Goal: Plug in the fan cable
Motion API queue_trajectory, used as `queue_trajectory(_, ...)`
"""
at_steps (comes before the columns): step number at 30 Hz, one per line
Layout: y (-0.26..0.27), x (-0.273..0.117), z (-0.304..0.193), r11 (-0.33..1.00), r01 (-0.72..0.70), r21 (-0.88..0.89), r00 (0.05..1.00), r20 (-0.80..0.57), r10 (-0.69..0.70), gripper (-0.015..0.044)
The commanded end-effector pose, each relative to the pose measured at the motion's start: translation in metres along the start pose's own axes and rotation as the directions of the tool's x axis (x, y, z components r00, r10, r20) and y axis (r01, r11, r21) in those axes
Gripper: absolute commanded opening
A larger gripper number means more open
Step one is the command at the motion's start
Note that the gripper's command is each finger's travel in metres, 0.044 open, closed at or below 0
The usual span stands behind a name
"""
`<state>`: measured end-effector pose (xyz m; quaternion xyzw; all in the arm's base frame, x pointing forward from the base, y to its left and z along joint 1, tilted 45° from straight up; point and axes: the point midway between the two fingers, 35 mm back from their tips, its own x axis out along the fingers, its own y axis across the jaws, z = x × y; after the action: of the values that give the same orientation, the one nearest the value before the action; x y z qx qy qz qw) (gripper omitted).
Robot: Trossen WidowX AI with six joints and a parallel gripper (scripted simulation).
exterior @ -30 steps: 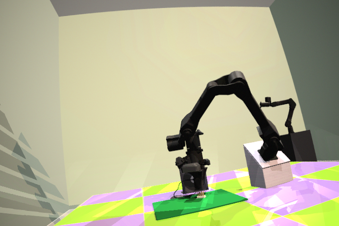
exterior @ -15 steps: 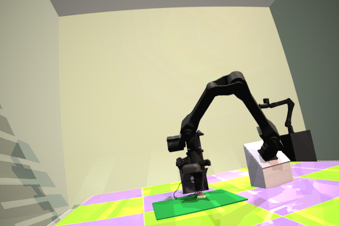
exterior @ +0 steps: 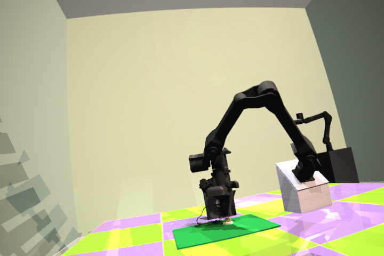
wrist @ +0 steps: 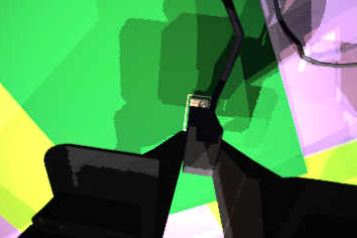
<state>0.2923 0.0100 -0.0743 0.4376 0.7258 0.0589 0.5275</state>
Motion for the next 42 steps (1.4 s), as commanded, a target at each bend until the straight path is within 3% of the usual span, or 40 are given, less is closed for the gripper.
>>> queue_trajectory(1,0.0015,-0.0008,0.0013,1.0,-0.006,-0.001,1.0,0.003,0.006,0.0)
queue_trajectory(42,-0.0004,0.0055,-0.0006,1.0,-0.006,0.005,1.0,0.003,0.006,0.0)
